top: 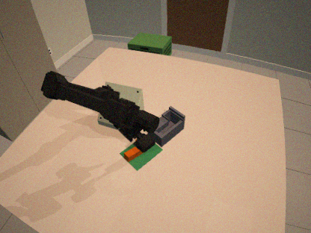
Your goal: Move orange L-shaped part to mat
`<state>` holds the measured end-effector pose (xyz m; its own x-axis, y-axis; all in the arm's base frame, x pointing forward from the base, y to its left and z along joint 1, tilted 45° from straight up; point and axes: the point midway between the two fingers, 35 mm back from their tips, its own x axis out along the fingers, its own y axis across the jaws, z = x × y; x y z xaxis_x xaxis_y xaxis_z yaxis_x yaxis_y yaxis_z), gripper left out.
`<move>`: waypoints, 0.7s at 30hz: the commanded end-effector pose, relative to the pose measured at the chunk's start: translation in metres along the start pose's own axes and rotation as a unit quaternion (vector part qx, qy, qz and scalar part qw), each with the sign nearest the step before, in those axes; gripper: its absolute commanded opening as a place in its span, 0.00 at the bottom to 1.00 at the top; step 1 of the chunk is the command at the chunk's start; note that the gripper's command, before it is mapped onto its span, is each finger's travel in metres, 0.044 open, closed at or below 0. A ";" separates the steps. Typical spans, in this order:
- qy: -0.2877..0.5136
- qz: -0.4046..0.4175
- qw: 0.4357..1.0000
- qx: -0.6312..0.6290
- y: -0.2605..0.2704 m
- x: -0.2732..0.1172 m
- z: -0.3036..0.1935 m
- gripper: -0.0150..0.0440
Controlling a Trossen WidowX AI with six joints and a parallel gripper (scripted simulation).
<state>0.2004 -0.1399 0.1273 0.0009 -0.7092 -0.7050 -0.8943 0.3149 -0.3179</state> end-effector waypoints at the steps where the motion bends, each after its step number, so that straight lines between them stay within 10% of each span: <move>1: -0.004 -0.001 1.000 0.001 -0.003 -0.016 0.003 0.83; 8: -0.003 -0.001 1.000 -0.001 -0.001 -0.085 0.001 0.93; 21: -0.005 -0.002 1.000 -0.002 -0.001 -0.081 0.002 0.93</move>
<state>0.2022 -0.0819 0.1838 0.0086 -0.7043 -0.7098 -0.8940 0.3125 -0.3209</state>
